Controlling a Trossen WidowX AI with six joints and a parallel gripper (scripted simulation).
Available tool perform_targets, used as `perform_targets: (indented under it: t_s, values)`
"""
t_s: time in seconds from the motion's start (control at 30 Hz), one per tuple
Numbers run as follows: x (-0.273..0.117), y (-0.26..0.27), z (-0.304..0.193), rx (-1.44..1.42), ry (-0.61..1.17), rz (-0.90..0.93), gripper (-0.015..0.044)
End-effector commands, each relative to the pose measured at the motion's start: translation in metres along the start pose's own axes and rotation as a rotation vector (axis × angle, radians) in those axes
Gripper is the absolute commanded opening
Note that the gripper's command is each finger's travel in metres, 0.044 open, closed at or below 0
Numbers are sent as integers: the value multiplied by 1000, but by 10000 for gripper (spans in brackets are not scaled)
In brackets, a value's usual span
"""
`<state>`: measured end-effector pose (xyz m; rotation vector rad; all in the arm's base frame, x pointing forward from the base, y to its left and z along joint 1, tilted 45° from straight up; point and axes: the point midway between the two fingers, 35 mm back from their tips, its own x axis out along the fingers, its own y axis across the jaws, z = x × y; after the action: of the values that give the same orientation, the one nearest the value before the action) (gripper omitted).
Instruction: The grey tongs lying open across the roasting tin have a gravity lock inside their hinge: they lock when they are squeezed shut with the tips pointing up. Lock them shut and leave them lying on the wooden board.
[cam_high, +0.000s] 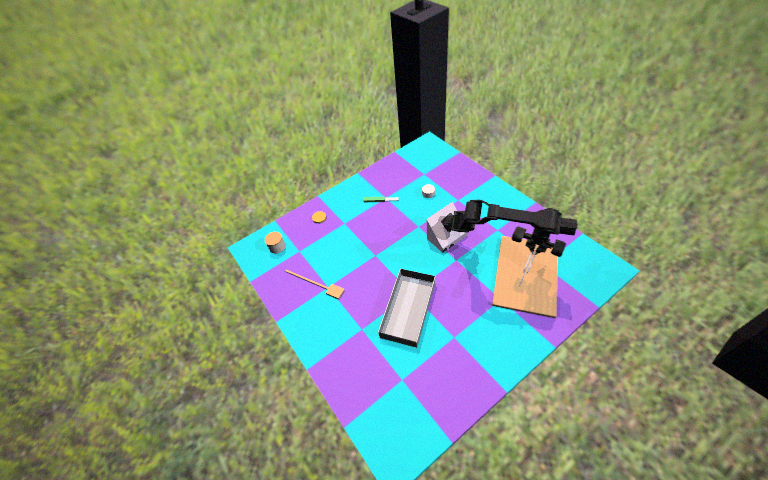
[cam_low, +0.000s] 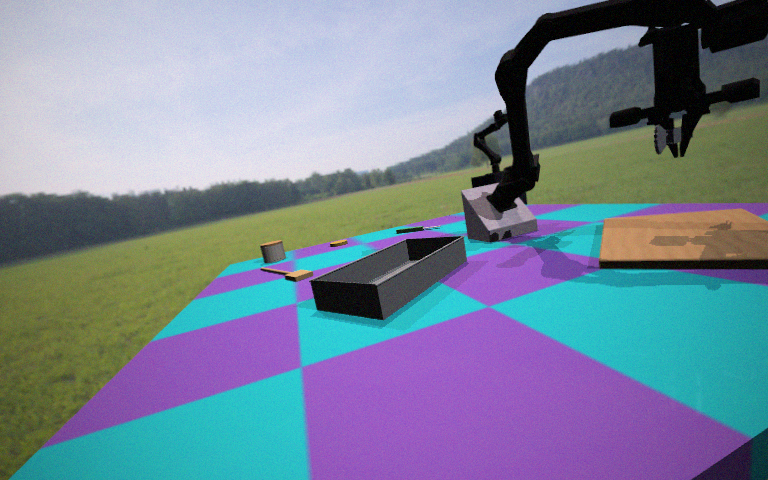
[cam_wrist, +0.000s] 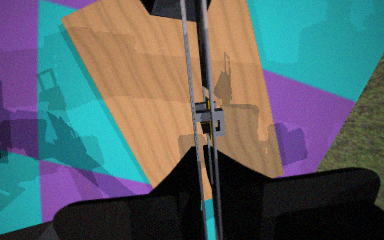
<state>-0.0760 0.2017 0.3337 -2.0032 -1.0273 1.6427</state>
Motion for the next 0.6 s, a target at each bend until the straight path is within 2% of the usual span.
perform_targets:
  t_s: [0.0,0.57]
  values:
    - [5,-1,2,-2,-3,1,-150]
    - [33,-3,5,-1,-3,4,-150]
